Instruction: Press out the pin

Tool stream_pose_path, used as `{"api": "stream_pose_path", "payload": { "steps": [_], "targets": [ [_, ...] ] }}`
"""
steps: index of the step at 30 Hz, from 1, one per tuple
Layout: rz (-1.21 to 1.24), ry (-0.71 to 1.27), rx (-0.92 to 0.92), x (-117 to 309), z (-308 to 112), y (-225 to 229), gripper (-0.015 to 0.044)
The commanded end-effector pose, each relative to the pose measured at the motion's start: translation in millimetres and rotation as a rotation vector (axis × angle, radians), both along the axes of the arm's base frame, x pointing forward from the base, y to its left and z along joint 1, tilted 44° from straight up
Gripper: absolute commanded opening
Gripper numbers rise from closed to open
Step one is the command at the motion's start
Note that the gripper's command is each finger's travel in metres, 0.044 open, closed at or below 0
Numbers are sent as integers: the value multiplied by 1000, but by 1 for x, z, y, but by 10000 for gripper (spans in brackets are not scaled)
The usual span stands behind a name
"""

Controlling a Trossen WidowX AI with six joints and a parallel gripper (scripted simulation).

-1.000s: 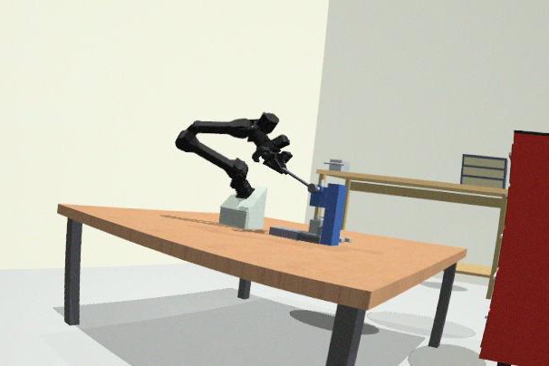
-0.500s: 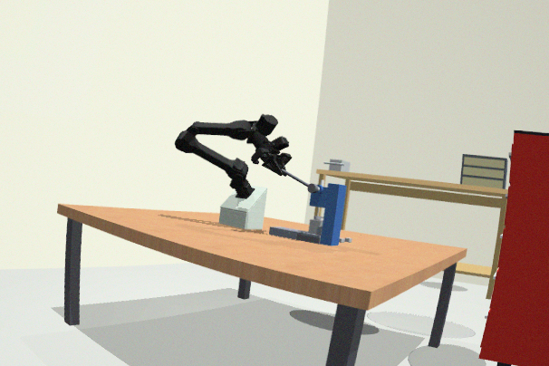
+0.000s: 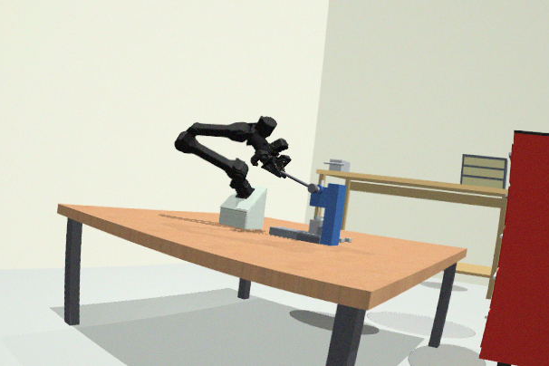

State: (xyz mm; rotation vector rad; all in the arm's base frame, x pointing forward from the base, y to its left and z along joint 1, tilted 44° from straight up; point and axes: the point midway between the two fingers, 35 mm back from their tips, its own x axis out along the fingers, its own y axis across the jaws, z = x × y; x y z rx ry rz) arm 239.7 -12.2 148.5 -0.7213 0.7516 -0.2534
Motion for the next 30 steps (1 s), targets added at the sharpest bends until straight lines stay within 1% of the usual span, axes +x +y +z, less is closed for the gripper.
{"api": "stream_pose_path", "payload": {
  "steps": [1,30],
  "targets": [
    [-18,16,-13,-3,-6,-7,0],
    [-18,16,-13,-5,-16,-16,0]
  ]
}}
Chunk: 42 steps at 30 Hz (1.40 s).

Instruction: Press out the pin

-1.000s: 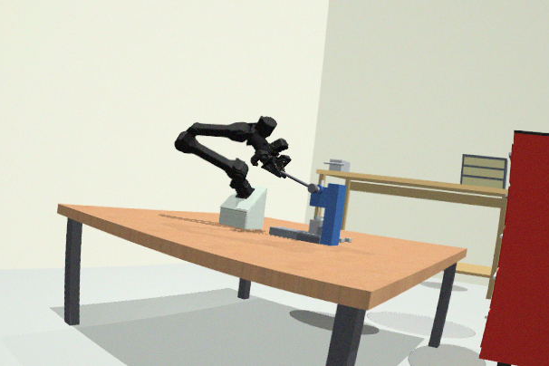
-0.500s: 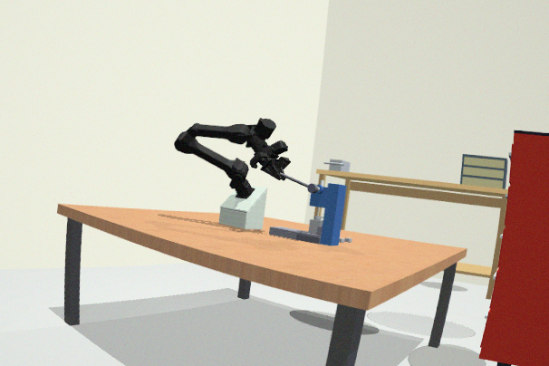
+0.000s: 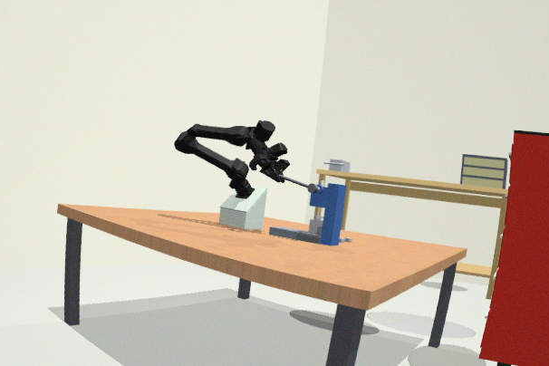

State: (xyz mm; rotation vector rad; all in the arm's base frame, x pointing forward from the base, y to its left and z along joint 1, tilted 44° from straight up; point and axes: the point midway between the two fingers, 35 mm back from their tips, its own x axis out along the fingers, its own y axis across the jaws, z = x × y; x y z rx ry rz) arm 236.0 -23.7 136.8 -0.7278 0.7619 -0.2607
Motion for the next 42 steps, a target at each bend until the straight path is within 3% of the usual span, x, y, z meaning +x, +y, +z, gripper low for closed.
{"api": "stream_pose_path", "payload": {
  "steps": [1,42],
  "targets": [
    [-11,8,-4,-1,-4,-5,0],
    [-11,8,-4,-2,-16,-16,0]
  ]
}}
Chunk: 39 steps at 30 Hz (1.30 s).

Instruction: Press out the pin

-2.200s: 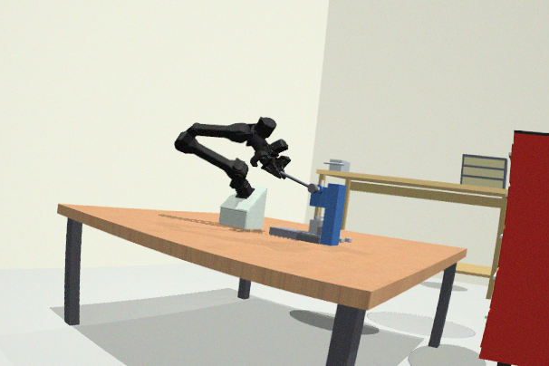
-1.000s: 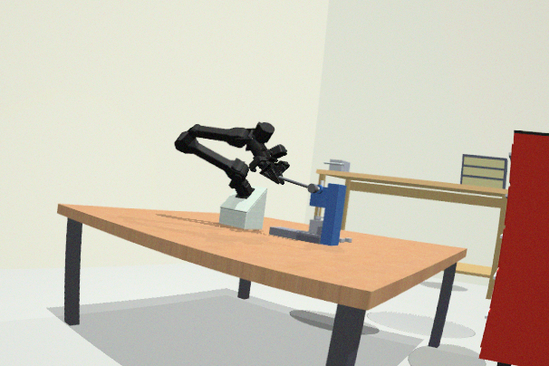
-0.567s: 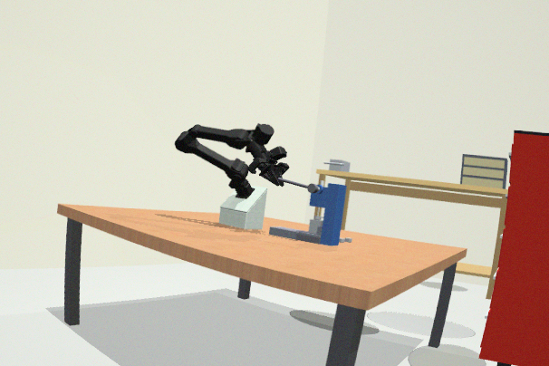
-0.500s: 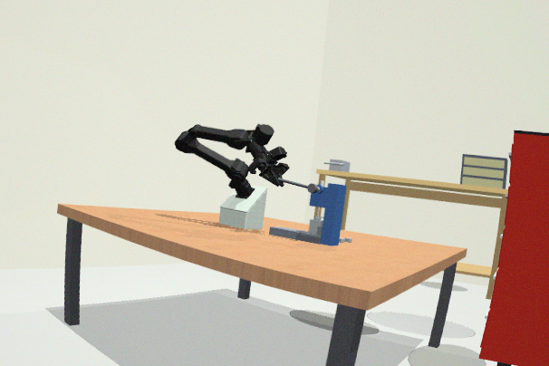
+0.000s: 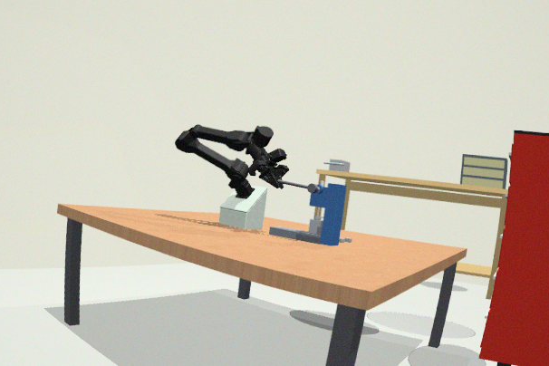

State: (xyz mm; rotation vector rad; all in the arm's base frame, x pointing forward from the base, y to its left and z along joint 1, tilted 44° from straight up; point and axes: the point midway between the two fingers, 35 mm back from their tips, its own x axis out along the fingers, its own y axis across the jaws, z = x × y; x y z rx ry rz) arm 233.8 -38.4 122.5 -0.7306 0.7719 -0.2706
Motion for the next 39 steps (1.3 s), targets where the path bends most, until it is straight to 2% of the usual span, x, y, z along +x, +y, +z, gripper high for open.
{"api": "stream_pose_path", "payload": {
  "steps": [1,39],
  "targets": [
    [0,1,2,0,-2,-2,0],
    [0,1,2,1,-13,-12,0]
  ]
}}
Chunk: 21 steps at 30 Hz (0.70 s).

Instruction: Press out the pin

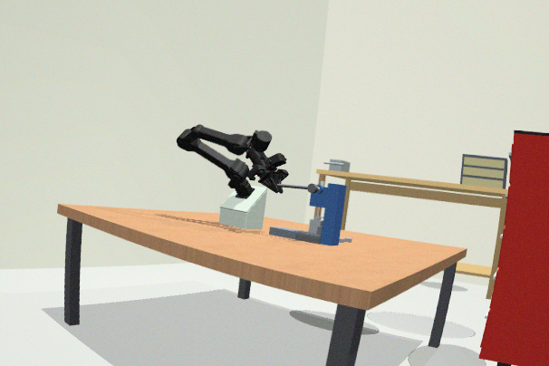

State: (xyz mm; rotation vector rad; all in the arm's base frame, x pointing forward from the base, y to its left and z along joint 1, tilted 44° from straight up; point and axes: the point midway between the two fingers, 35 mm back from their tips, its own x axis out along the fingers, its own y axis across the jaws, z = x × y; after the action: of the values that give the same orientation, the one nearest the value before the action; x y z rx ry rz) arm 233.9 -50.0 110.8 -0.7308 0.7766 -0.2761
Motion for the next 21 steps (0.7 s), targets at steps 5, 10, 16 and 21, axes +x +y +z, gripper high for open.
{"api": "stream_pose_path", "payload": {
  "steps": [5,10,16,21],
  "targets": [
    [6,-2,4,1,-2,-1,0],
    [6,-2,4,1,-4,-3,0],
    [6,-2,3,1,-5,-4,0],
    [6,-2,3,1,-7,-6,0]
  ]
}}
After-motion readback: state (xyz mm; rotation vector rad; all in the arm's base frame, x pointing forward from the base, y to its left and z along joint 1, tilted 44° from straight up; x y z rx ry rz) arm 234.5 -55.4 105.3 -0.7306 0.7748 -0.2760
